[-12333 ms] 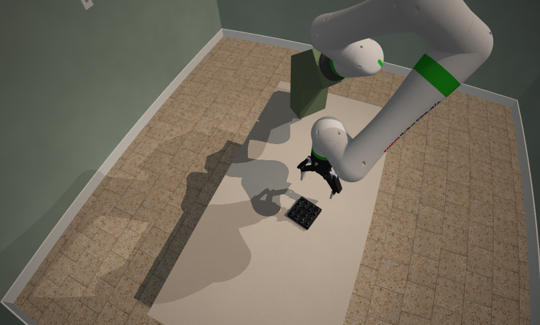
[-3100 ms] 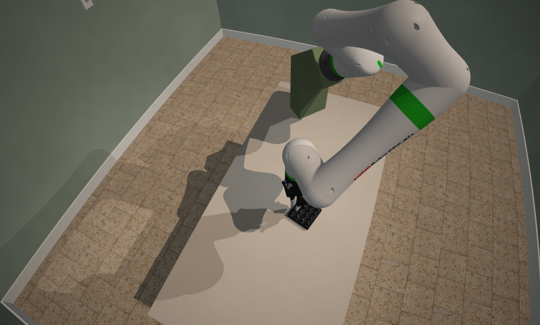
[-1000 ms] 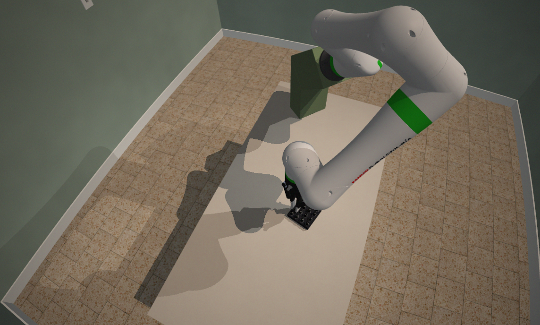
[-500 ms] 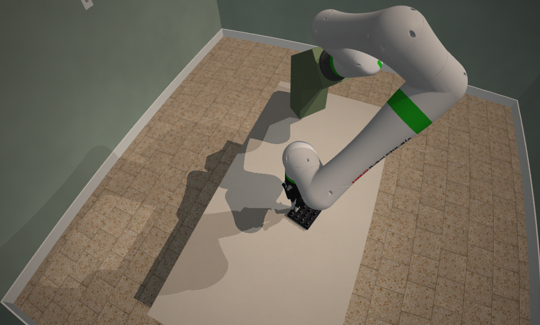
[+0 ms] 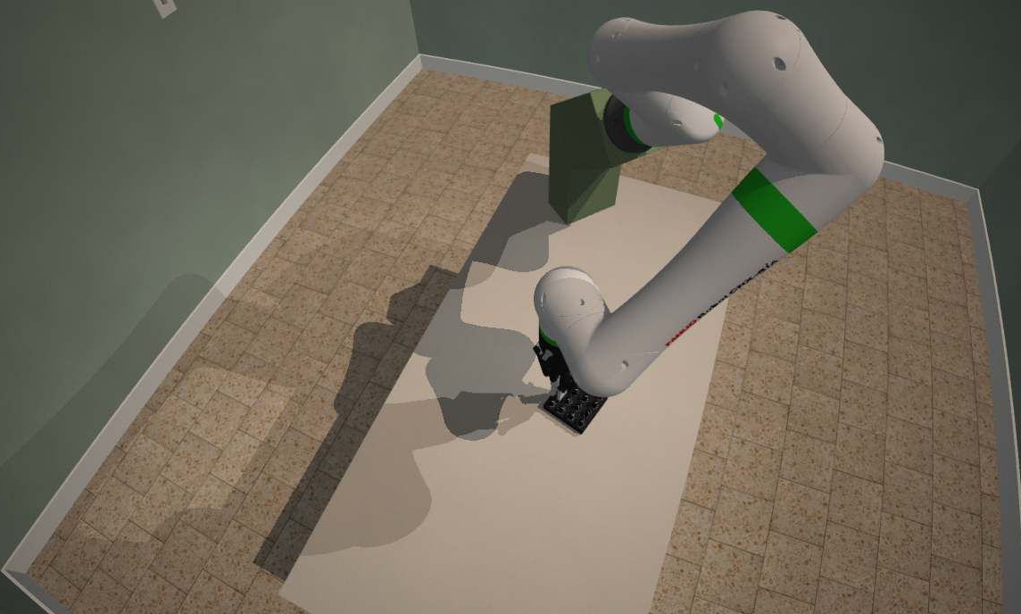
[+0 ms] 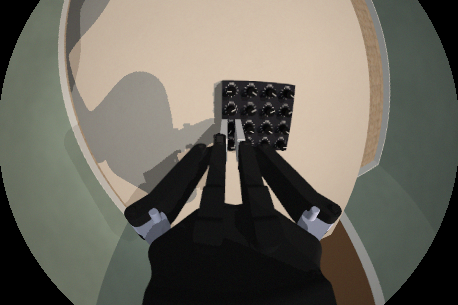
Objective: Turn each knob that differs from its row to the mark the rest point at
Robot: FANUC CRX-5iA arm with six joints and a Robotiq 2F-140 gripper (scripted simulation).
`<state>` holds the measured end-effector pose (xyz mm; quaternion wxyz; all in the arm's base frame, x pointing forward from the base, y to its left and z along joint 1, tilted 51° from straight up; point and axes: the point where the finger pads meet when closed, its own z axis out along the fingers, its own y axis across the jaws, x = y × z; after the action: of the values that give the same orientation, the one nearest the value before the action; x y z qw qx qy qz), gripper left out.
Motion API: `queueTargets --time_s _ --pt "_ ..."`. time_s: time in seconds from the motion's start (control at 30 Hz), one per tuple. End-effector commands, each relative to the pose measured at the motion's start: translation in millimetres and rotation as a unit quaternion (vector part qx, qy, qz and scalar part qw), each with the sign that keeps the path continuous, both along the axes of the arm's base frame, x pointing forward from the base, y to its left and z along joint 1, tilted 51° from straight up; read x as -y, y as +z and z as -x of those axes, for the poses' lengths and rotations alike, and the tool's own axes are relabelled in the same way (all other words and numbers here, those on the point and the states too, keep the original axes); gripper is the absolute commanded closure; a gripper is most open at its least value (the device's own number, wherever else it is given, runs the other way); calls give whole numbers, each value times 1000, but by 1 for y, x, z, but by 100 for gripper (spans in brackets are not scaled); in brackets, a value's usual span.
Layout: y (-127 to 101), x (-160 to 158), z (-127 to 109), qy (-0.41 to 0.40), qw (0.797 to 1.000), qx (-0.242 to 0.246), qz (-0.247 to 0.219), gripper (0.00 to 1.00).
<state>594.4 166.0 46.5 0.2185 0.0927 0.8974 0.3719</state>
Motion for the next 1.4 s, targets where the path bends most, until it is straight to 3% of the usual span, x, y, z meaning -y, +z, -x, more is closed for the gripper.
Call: queueTargets --time_s 0.0,0.8,1.37 --pt "0 0 0 0 1000 0 0 95" --pt "0 0 0 4 1000 5 3 95" --pt "0 0 0 46 997 46 34 95"
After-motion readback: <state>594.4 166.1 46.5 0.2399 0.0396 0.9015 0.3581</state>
